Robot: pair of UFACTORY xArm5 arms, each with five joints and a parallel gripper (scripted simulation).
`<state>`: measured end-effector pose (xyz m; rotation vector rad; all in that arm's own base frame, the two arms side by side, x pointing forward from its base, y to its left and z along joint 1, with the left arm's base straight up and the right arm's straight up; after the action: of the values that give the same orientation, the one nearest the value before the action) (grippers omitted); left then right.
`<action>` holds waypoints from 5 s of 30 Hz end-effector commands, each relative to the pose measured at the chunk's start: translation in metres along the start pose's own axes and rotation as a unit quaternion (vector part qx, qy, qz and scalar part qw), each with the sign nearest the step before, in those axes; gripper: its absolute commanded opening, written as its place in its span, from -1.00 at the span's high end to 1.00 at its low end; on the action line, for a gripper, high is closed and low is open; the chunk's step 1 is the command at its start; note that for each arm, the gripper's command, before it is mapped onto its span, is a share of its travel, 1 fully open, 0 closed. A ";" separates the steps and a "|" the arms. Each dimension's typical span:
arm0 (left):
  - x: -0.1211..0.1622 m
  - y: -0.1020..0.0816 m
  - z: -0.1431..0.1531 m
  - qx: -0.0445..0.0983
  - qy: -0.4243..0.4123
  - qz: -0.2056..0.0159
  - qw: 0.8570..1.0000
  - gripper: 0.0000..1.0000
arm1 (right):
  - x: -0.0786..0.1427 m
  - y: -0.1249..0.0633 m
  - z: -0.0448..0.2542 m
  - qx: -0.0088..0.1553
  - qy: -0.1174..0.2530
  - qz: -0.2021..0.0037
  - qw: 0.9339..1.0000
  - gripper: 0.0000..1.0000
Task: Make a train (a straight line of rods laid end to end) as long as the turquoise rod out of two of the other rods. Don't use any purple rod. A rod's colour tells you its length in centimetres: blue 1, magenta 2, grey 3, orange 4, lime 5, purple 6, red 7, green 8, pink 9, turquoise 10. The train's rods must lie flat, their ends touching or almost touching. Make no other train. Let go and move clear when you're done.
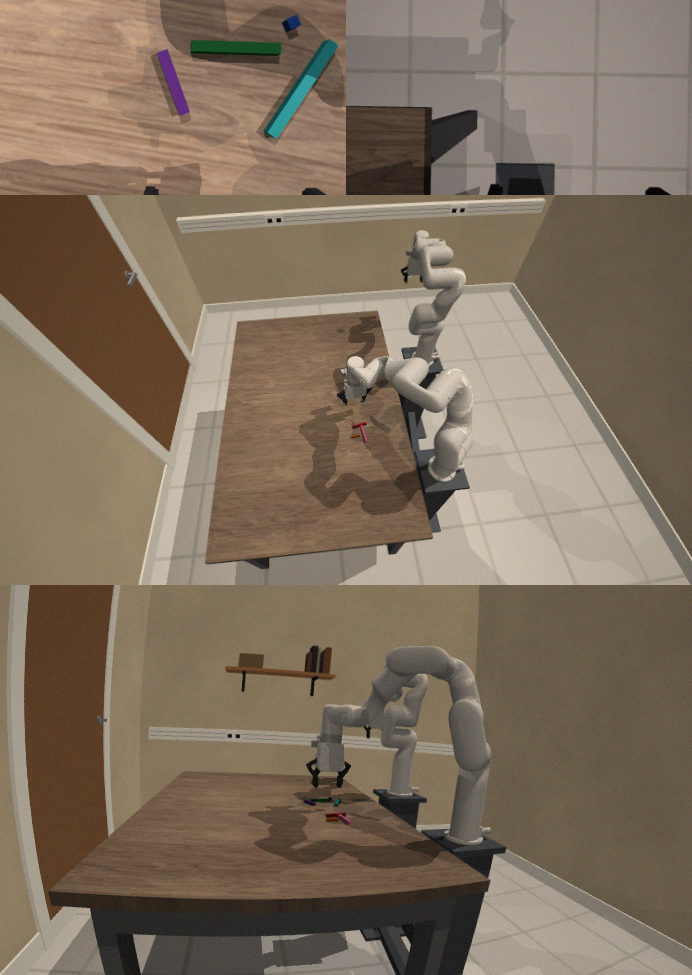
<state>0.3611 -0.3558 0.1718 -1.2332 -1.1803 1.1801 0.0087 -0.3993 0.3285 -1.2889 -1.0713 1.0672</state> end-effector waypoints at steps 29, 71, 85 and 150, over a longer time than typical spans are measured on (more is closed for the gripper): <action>-0.013 0.010 -0.009 0.000 0.082 0.000 0.997 -1.00 | -0.001 -0.002 0.000 0.000 0.000 0.002 1.000 -1.00; -0.013 0.010 -0.009 0.000 0.082 0.000 0.997 -1.00 | -0.001 -0.002 0.000 0.000 0.000 0.002 1.000 -1.00; -0.013 0.010 -0.009 0.000 0.082 0.000 0.997 -1.00 | -0.001 -0.002 0.000 0.000 0.000 0.002 1.000 -1.00; -0.053 -0.070 -0.011 0.000 0.763 0.000 0.647 -1.00 | -0.001 -0.002 0.000 0.000 0.000 0.002 1.000 -1.00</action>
<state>0.3687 -0.4082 0.2395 -1.5645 0.1607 -0.1600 0.0087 -0.3993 0.3285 -1.2889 -1.0713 1.0672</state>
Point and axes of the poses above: on each arm, the point where the finger pads meet when closed, its own y axis out along the fingers, its own z axis across the jaws, x = y × z, the point moved 8 cm from there along -y, back along the fingers, and after that the axes turned 12 degrees about y, right-handed, at the moved point
